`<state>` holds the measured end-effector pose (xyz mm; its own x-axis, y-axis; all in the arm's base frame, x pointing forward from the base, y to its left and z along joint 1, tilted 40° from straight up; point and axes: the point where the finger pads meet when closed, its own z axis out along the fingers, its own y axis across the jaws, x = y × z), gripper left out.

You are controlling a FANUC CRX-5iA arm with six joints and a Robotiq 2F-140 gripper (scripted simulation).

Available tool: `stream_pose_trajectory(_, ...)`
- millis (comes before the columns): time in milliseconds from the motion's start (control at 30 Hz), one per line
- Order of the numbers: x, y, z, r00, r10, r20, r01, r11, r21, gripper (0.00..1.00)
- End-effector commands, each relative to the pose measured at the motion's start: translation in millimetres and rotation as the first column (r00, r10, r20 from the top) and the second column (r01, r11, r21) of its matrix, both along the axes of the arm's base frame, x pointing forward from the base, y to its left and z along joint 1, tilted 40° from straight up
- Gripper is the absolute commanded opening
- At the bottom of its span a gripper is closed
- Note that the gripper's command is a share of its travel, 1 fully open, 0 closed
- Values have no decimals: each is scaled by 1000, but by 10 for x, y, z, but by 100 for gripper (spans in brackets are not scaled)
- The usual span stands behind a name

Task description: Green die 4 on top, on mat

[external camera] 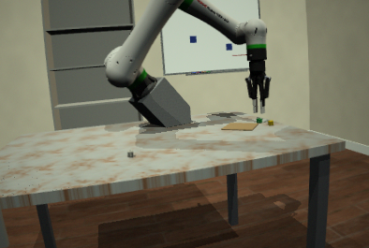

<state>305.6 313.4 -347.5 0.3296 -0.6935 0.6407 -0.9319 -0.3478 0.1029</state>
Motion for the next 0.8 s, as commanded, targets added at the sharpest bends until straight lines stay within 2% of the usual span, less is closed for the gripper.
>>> stream_pose_trajectory(0,5,-19,-26,1000,0,0,0,1000,0,29)
stream_pose_trajectory(767,28,-116,-142,1000,0,0,0,1000,0,29)
